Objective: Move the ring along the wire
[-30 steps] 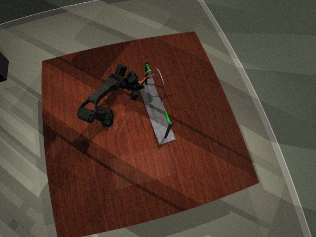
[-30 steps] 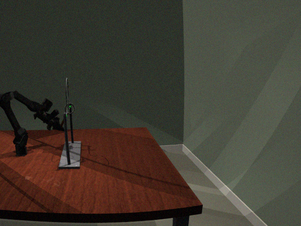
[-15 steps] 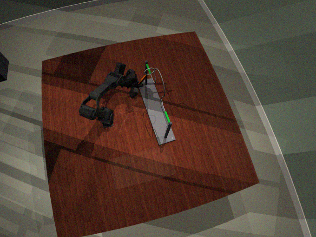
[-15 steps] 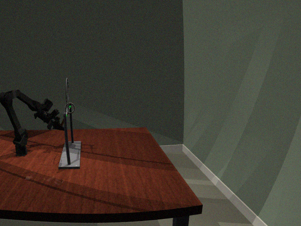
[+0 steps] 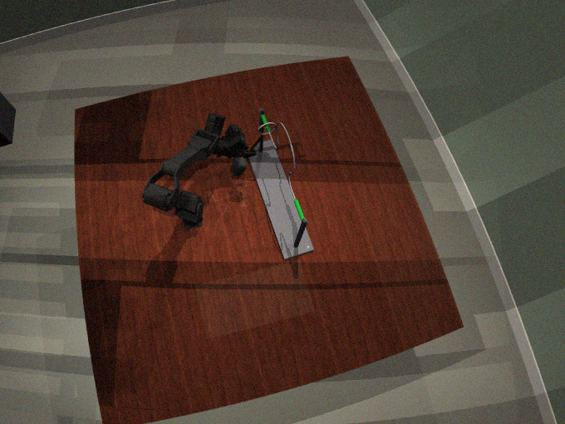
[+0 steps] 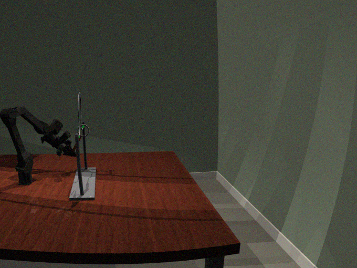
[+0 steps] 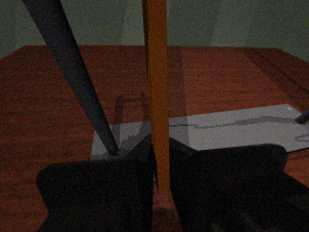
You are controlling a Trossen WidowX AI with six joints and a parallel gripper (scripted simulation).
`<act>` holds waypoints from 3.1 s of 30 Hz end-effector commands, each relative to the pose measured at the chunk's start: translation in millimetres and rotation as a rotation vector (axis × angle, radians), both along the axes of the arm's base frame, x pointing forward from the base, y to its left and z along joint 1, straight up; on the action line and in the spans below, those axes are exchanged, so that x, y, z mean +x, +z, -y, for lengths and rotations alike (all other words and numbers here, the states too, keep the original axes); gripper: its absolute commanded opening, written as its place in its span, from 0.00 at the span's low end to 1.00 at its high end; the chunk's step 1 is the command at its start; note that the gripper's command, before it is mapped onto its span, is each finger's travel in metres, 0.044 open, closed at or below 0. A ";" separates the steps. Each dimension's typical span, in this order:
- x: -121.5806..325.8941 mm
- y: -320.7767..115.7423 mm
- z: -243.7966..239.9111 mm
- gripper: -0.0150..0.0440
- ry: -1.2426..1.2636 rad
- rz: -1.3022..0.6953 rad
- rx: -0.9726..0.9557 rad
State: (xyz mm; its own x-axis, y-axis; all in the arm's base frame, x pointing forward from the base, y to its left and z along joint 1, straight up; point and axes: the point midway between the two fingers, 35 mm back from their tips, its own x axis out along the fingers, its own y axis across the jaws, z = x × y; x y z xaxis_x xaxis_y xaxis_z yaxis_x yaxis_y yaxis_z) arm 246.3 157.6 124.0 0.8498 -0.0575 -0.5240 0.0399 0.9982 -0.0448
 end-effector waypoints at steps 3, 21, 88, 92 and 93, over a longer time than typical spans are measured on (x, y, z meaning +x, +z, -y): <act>-0.3 -6.2 1.1 0.00 -0.005 0.003 -0.001; -0.3 -6.2 1.1 0.00 -0.005 0.003 -0.001; -81.6 44.3 -3.7 0.97 0.001 0.001 -0.002; -81.6 44.3 -3.7 1.00 0.001 0.001 -0.002; -81.6 44.3 -3.7 1.00 0.001 0.001 -0.002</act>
